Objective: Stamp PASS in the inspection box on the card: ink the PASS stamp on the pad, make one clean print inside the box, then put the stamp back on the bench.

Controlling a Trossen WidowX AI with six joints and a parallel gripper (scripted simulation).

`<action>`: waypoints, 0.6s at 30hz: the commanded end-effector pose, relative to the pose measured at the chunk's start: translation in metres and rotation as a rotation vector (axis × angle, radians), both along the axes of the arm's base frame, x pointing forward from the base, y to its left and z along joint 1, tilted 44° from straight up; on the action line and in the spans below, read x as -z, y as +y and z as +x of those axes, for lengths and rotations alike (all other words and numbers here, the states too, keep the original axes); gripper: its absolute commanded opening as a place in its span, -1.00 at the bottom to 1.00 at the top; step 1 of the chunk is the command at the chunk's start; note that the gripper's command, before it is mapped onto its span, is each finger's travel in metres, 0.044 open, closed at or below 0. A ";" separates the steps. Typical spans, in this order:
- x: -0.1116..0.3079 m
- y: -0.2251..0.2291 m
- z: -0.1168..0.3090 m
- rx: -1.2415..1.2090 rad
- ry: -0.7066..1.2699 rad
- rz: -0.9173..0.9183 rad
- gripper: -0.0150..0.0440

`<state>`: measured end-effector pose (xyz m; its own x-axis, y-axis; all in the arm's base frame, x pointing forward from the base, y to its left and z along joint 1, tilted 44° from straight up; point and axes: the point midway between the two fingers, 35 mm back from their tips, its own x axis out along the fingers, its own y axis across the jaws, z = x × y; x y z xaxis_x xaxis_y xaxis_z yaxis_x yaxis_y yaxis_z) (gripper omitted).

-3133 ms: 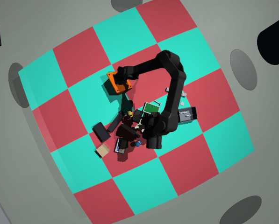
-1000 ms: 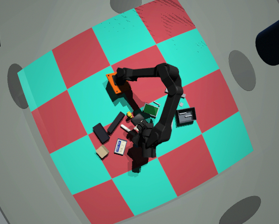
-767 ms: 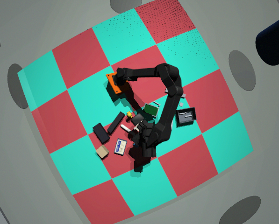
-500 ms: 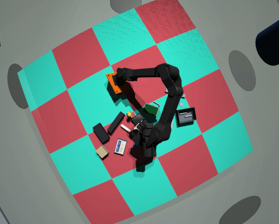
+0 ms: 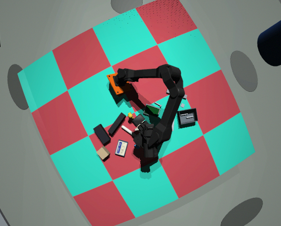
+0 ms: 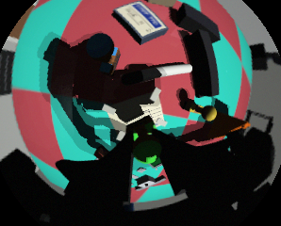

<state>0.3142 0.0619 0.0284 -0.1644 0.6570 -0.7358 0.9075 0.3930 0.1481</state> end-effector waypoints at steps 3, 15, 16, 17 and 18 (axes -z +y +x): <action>0.004 0.004 -0.002 0.006 0.009 0.005 -0.49; 0.009 0.009 -0.004 0.005 0.009 0.006 -0.49; 0.009 0.010 -0.004 0.005 0.009 0.006 -0.49; 0.010 0.010 -0.004 0.004 0.009 0.006 -0.49; 0.010 0.010 -0.005 0.004 0.009 0.006 -0.49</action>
